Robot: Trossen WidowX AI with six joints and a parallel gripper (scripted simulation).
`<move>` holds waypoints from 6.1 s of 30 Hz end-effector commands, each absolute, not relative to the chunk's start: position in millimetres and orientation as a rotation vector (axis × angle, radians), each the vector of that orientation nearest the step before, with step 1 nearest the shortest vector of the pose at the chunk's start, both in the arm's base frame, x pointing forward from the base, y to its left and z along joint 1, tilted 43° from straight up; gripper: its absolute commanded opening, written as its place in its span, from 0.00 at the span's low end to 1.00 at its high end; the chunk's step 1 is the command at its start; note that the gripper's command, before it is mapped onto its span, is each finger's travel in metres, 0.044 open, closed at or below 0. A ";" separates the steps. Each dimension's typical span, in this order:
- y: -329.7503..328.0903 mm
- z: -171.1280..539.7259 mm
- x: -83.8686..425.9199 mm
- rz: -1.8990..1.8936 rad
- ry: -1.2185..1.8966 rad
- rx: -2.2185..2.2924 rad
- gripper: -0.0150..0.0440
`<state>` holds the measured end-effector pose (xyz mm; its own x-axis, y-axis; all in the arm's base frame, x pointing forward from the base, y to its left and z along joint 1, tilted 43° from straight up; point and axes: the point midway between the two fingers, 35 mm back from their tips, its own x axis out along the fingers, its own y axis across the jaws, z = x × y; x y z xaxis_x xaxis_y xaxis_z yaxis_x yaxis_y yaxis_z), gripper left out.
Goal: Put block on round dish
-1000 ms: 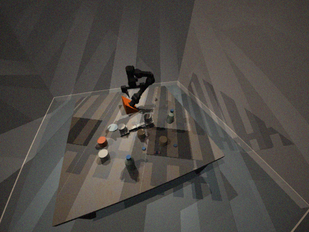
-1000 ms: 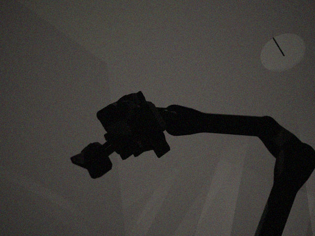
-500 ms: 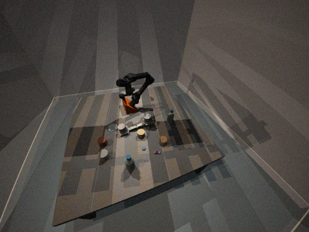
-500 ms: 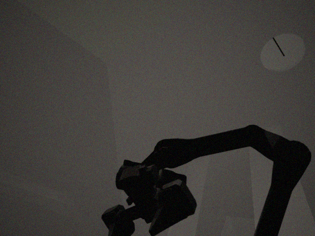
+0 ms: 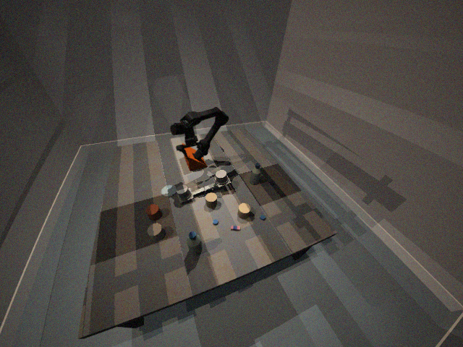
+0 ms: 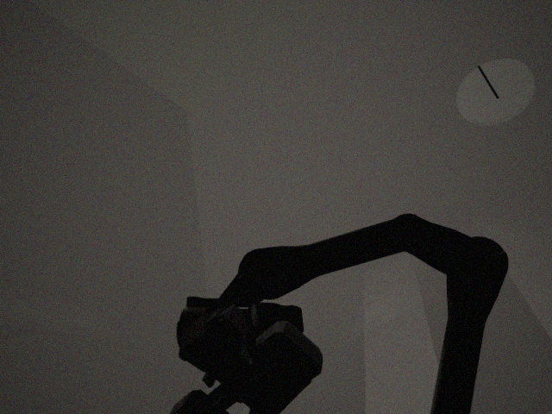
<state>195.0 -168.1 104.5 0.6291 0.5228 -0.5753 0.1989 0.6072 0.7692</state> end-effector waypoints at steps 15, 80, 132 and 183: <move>-191.2 59.2 236.1 -0.013 1.261 1.354 1.00; -152.2 -86.7 303.3 -0.772 1.696 1.744 1.00; -160.6 -81.2 306.7 -0.774 1.695 1.743 0.25; -205.3 -32.3 305.6 -0.777 1.694 1.742 0.25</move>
